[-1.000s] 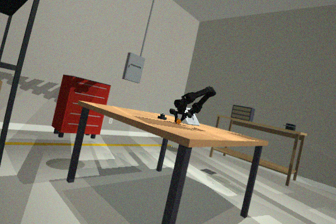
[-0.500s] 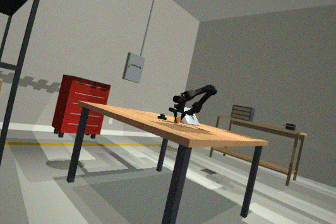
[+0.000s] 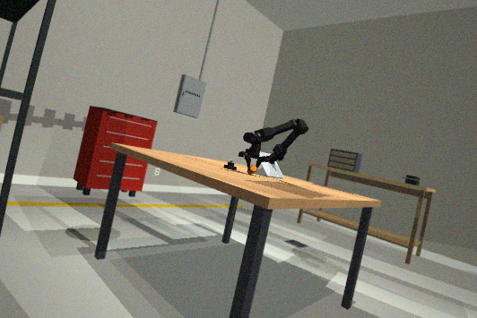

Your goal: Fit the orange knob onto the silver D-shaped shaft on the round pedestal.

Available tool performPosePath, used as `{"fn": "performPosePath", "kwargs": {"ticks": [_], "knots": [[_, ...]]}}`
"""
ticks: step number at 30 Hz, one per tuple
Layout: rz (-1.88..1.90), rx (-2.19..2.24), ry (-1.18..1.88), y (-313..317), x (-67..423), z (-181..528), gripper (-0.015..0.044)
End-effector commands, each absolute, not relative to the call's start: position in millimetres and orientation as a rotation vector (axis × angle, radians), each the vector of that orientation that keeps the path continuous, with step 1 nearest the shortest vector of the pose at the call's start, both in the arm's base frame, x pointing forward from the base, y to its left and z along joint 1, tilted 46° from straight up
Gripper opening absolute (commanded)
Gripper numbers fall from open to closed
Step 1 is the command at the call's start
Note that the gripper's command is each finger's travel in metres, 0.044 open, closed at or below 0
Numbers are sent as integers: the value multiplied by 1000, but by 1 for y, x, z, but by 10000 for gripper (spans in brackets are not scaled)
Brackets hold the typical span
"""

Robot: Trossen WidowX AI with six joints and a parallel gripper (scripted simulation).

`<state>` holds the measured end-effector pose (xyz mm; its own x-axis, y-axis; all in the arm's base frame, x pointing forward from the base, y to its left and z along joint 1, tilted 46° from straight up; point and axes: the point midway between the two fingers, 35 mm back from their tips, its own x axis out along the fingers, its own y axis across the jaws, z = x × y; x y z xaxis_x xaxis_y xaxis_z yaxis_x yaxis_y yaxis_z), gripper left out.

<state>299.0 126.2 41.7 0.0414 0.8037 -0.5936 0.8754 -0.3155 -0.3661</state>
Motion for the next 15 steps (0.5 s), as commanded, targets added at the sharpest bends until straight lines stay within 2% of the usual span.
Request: {"fn": "performPosePath", "kwargs": {"ticks": [1,15], "knots": [[-1066,2260,1806,123,296,40,180],[-837,2472,1882,113,289,32,180]]}}
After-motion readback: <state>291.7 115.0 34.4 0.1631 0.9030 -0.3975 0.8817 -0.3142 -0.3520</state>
